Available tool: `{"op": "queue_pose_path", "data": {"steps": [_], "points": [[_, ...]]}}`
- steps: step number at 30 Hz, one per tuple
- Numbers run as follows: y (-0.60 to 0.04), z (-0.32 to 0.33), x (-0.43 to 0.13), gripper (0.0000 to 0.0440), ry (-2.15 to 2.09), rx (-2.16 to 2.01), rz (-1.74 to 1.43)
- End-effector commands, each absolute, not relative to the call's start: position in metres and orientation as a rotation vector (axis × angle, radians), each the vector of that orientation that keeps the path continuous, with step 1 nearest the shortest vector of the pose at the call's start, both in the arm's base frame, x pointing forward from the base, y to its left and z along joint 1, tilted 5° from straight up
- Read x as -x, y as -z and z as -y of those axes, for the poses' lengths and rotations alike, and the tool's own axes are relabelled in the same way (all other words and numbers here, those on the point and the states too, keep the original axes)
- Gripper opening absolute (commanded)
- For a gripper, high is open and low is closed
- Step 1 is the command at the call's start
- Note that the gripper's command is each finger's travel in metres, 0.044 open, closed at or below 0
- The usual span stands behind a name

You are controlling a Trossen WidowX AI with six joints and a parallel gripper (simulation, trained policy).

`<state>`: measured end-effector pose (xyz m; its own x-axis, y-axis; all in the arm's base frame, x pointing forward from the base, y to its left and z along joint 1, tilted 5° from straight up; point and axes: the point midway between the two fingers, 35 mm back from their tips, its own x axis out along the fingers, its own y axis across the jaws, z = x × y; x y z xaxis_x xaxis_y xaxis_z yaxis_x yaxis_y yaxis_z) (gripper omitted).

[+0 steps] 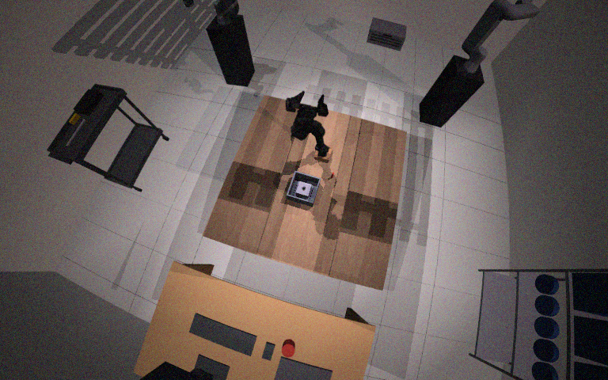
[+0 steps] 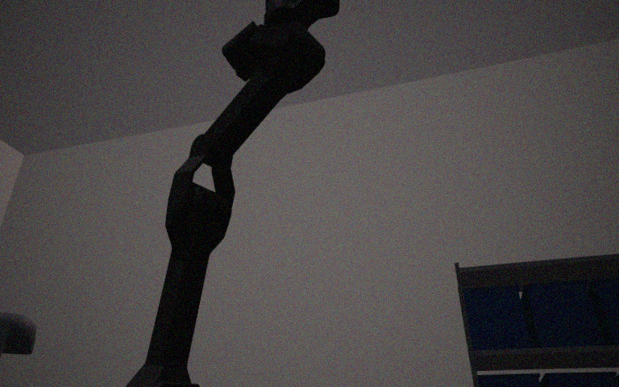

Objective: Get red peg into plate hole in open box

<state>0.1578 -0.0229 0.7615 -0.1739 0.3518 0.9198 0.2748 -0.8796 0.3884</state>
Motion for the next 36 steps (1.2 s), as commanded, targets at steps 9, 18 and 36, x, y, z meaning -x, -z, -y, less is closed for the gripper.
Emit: {"op": "queue_pose_path", "data": {"steps": [9,18,36], "points": [[-0.759,0.049,-0.207,0.0440,-2.210,-2.335,-0.915],[-0.747,0.073,-0.258,0.0440,-2.169,-2.689,-1.060],[-0.694,0.116,-0.353,0.0440,-2.074,-3.420,-1.245]]}}
